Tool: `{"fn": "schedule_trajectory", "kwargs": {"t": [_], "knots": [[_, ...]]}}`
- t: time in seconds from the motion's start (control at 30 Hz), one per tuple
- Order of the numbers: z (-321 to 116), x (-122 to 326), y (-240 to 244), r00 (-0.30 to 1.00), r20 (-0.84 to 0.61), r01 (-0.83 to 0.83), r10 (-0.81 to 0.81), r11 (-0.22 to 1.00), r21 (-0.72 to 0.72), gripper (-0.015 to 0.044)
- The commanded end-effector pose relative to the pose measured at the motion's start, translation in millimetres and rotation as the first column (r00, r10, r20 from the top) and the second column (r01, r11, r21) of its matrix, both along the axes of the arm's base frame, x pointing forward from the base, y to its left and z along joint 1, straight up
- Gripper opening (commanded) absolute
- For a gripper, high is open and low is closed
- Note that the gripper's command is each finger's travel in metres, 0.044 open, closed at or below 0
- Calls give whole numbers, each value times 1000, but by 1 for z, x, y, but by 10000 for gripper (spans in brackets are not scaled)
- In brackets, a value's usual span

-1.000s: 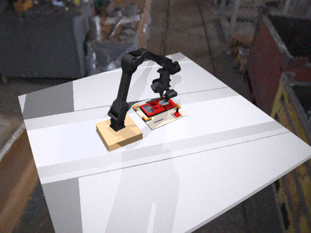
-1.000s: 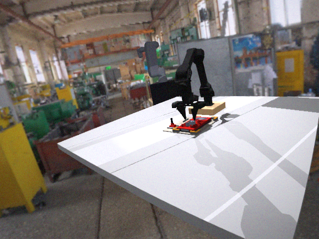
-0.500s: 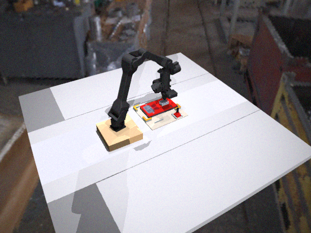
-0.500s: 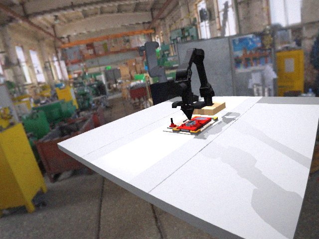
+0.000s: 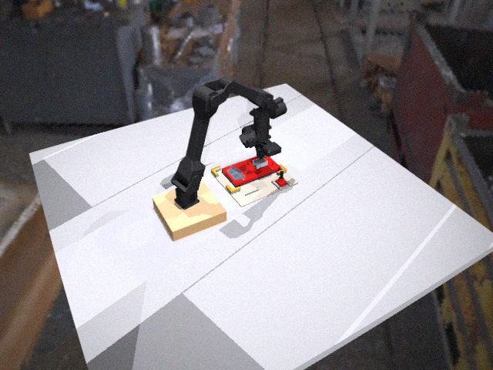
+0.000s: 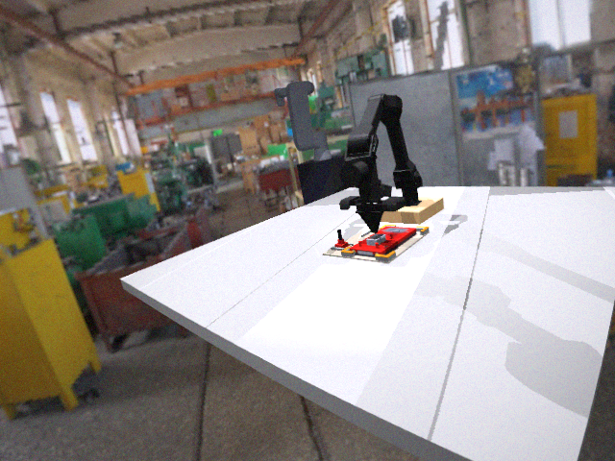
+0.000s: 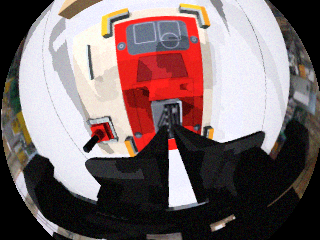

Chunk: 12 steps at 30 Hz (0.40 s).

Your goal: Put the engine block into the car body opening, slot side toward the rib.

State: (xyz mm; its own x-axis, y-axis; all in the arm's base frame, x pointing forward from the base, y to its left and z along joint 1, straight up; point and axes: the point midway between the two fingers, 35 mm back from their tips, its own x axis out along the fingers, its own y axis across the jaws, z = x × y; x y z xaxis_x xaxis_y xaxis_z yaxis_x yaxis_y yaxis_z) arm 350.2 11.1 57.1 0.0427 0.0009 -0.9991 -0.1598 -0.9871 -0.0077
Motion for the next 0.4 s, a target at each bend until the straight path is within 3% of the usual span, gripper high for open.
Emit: {"fn": "schedule_trajectory", "kwargs": {"t": [0.0, 0.27, 0.37], "knots": [[0, 0, 0, 1000, -2, 0, 0, 1000, 3, 105], [0, 0, 0, 1000, -2, 0, 0, 1000, 3, 310], [0, 0, 0, 1000, -2, 0, 0, 1000, 3, 310]]}}
